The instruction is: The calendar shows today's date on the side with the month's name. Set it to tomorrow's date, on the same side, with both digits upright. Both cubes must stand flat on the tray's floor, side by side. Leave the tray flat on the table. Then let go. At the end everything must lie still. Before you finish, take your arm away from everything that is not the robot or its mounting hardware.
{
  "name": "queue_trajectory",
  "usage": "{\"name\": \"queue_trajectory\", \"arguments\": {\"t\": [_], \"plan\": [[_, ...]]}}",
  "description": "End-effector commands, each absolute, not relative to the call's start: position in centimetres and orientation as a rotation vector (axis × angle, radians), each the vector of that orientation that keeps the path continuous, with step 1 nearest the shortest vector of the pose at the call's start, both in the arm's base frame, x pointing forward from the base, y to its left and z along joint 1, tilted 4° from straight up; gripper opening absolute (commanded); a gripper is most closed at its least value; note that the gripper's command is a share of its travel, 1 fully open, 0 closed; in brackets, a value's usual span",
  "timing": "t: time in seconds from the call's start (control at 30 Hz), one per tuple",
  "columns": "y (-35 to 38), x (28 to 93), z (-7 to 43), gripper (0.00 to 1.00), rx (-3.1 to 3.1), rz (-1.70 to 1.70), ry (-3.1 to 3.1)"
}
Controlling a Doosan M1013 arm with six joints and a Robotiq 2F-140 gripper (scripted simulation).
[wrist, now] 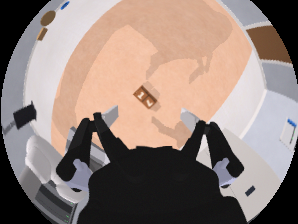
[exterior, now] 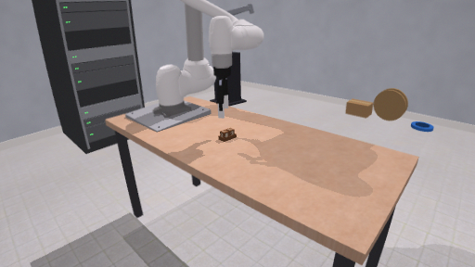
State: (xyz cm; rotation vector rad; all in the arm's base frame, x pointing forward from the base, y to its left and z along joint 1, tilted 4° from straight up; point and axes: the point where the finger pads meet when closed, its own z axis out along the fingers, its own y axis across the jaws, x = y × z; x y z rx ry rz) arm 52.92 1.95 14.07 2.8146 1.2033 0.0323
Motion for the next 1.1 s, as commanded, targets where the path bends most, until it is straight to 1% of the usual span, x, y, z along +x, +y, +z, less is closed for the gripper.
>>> {"name": "queue_trajectory", "arguments": {"t": [0.0,0.53,0.97,1.0,1.07], "plan": [[1.94,52.92,13.96,1.0,2.739,0.031,1.39],[1.91,52.93,13.4,1.0,2.263,0.001,2.073],[1.9,52.93,13.25,1.0,2.11,-0.007,2.229],[1.9,52.93,13.25,0.29,2.11,-0.007,2.229],[1.9,52.93,13.25,0.29,2.11,-0.007,2.229]]}}
